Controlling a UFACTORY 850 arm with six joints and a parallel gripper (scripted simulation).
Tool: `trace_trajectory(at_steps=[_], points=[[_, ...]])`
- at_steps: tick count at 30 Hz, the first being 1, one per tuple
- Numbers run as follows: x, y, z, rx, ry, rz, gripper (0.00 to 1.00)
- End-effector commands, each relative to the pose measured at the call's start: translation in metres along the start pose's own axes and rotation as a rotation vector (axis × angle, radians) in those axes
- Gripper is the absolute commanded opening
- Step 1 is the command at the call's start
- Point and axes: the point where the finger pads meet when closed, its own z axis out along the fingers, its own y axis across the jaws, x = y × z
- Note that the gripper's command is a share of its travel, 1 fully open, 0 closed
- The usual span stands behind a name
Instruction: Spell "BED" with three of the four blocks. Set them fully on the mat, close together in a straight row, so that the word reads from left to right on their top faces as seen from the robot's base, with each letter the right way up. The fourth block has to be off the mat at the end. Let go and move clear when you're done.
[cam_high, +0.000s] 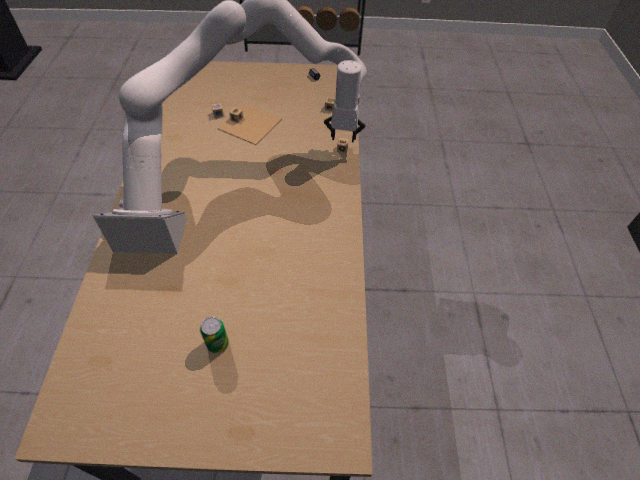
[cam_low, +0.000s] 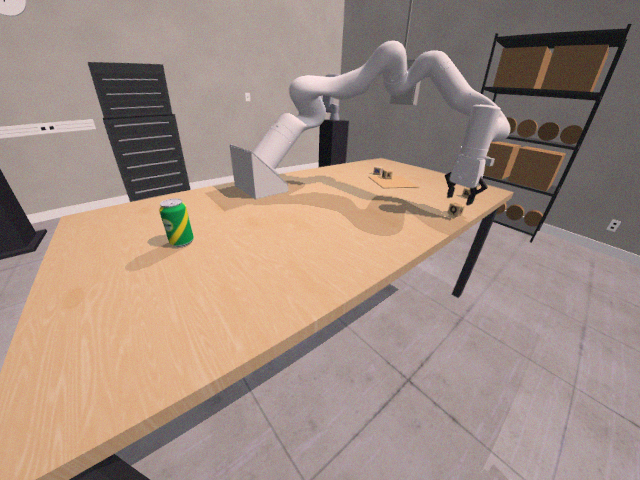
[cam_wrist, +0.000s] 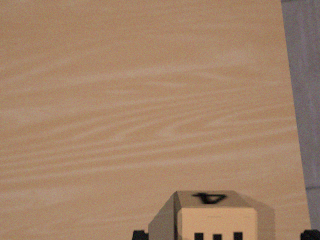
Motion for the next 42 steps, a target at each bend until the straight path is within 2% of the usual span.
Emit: trace_trajectory(at_steps=[1, 33, 42], points=[[0.0006, 0.0006, -0.0011, -0.002, 0.001, -0.001, 0.84], [0.0006, 0.0006, -0.001, -0.002, 0.001, -0.001, 0.84], [0.0006, 0.0006, 0.0072, -0.002, 0.001, -0.001, 0.84]])
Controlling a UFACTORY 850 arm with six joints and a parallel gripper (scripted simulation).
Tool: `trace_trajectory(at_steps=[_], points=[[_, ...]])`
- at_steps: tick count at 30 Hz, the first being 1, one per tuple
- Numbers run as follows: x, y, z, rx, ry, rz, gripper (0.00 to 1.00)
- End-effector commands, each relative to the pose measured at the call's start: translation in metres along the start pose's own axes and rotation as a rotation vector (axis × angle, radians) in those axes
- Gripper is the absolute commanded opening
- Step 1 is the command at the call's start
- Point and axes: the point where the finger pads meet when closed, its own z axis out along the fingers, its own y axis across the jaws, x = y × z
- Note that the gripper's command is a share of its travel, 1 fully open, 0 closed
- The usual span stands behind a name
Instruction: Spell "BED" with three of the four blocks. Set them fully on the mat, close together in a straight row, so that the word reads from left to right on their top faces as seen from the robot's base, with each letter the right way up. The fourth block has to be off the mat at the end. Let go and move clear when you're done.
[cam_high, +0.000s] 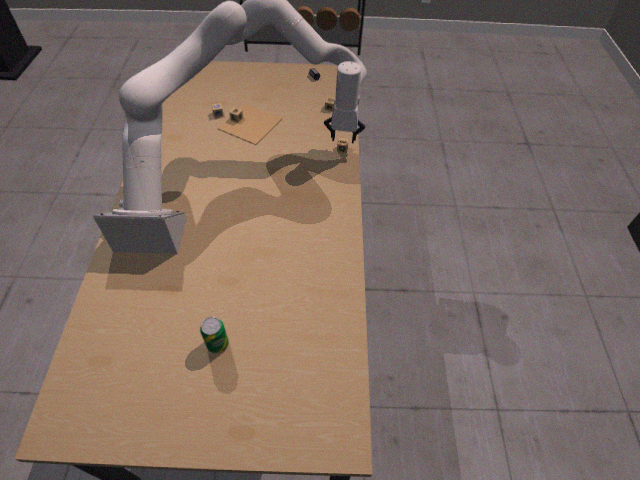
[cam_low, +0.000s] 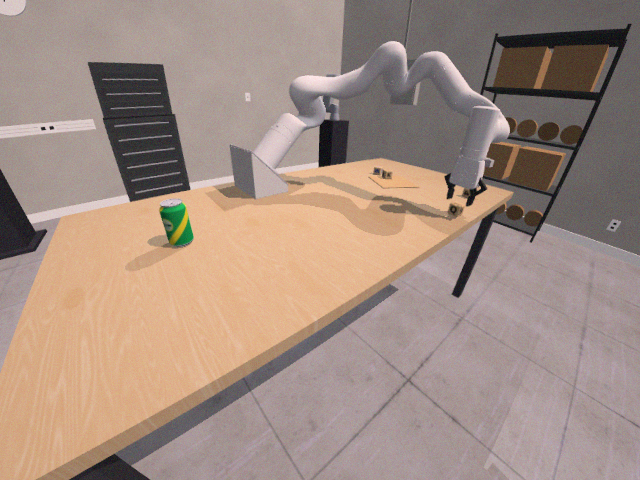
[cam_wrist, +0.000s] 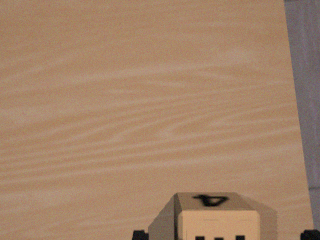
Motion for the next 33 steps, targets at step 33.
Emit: trace_trajectory(at_steps=[33], points=[[0.001, 0.001, 0.043, -0.001, 0.001, -0.001, 0.84]])
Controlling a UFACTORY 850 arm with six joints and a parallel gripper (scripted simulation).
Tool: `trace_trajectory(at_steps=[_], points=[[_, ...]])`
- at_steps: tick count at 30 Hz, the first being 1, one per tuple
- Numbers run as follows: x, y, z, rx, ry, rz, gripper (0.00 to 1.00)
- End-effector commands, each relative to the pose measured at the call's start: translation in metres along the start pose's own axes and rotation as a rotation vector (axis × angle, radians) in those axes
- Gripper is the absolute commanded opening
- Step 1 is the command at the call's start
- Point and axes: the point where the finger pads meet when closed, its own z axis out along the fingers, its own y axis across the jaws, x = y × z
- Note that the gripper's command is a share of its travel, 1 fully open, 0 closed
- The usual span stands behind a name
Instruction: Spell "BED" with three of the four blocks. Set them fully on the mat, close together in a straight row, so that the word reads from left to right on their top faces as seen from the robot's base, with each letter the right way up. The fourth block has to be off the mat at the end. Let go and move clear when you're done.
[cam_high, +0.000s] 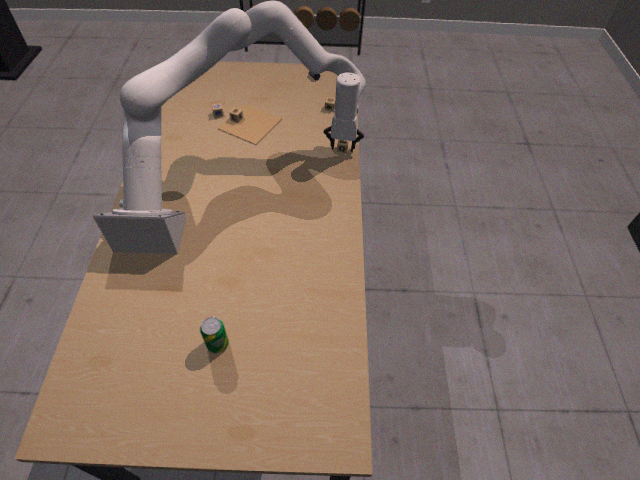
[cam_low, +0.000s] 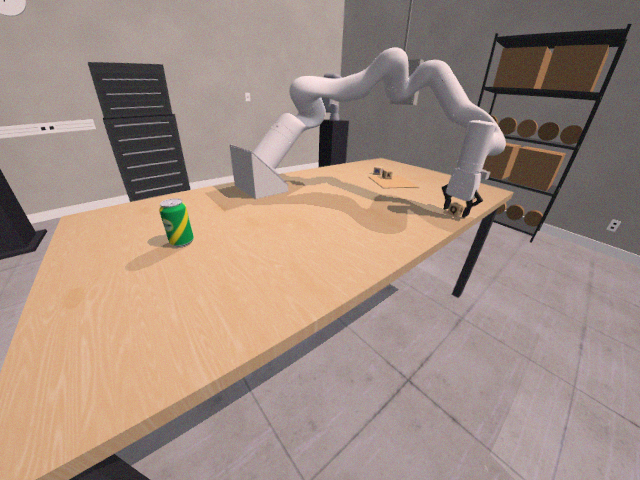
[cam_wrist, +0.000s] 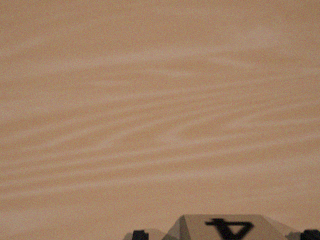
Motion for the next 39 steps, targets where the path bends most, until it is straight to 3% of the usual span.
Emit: trace_trajectory(at_steps=[1, 24, 25, 39], points=[[0.0006, 0.0006, -0.001, -0.002, 0.001, -0.001, 0.84], [0.0006, 0.0006, -0.001, -0.002, 0.001, -0.001, 0.84], [0.0006, 0.0006, -0.001, -0.002, 0.001, -0.001, 0.62], [0.0006, 0.0006, -0.001, -0.002, 0.001, -0.001, 0.62]])
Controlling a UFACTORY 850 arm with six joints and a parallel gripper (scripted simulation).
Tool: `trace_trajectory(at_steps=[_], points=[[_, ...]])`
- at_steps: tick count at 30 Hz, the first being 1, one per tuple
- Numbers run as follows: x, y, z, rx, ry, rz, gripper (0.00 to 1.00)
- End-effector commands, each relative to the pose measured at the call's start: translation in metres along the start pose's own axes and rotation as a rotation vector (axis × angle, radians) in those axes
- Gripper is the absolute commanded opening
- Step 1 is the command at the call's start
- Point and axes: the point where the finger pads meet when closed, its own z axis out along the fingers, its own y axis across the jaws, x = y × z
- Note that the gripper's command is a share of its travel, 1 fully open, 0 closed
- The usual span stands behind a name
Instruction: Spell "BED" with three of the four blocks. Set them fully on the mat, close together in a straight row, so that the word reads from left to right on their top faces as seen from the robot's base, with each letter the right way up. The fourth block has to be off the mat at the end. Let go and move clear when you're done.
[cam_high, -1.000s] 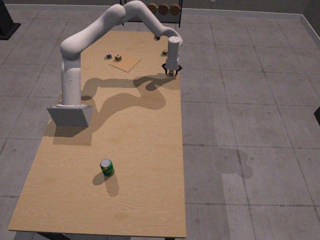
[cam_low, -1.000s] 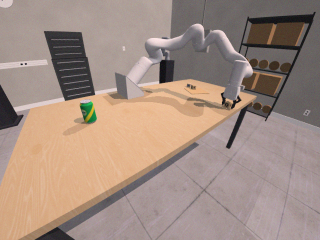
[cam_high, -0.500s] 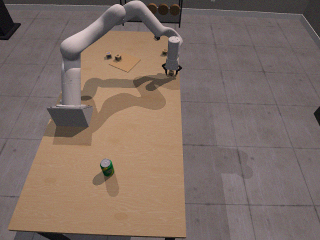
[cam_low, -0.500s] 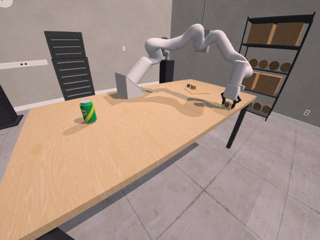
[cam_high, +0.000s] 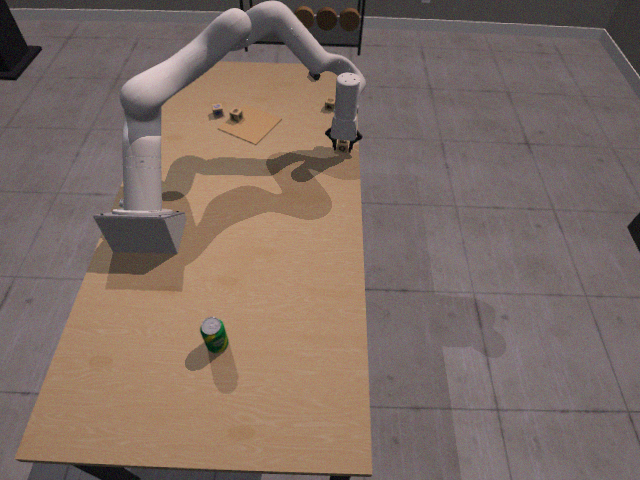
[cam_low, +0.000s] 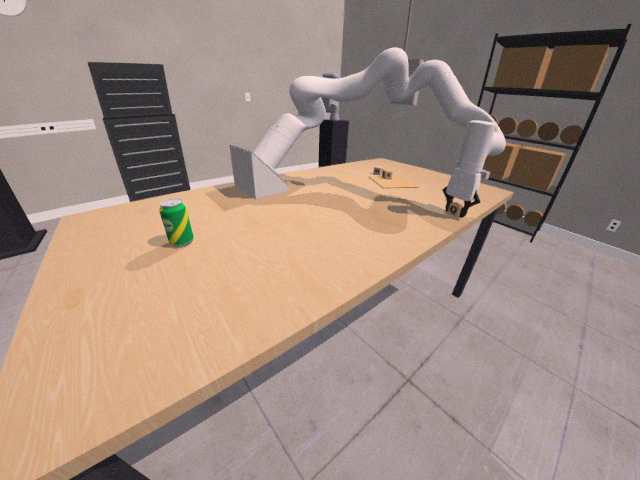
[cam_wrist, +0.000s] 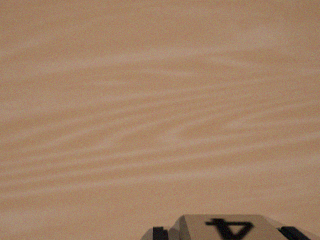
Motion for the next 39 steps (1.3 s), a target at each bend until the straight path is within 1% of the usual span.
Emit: trace_trajectory(at_steps=[1, 2, 3, 39], points=[[0.0006, 0.0006, -0.0011, -0.002, 0.001, -0.001, 0.62], [0.0006, 0.0006, -0.0011, -0.002, 0.001, -0.001, 0.62], [0.0006, 0.0006, -0.0011, -0.002, 0.001, -0.001, 0.41], [0.0006, 0.0006, -0.0025, -0.002, 0.001, -0.001, 0.41]])
